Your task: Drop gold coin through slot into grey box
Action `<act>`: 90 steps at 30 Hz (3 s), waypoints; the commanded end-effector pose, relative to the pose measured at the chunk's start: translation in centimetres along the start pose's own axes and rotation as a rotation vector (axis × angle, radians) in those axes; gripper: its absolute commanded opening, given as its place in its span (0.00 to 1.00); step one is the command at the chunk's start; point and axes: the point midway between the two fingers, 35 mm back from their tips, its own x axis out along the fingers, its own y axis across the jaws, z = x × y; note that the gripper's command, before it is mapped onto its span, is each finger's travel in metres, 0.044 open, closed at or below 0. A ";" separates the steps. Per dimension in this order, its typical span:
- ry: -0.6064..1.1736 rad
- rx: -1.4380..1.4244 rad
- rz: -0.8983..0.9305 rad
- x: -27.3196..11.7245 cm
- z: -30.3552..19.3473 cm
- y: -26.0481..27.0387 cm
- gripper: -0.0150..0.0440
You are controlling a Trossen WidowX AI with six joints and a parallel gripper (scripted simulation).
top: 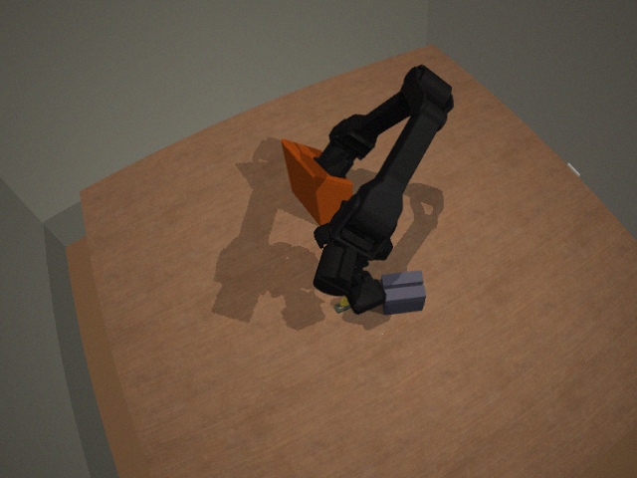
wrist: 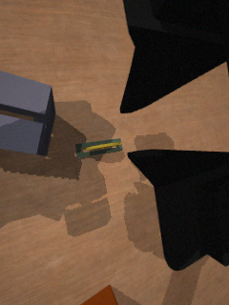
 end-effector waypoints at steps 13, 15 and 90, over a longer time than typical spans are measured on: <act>-0.017 0.010 0.021 3.9 0.1 0.4 0.53; -0.017 0.010 0.020 4.3 0.1 0.4 0.53; -0.009 0.018 0.004 2.8 0.0 -0.3 0.25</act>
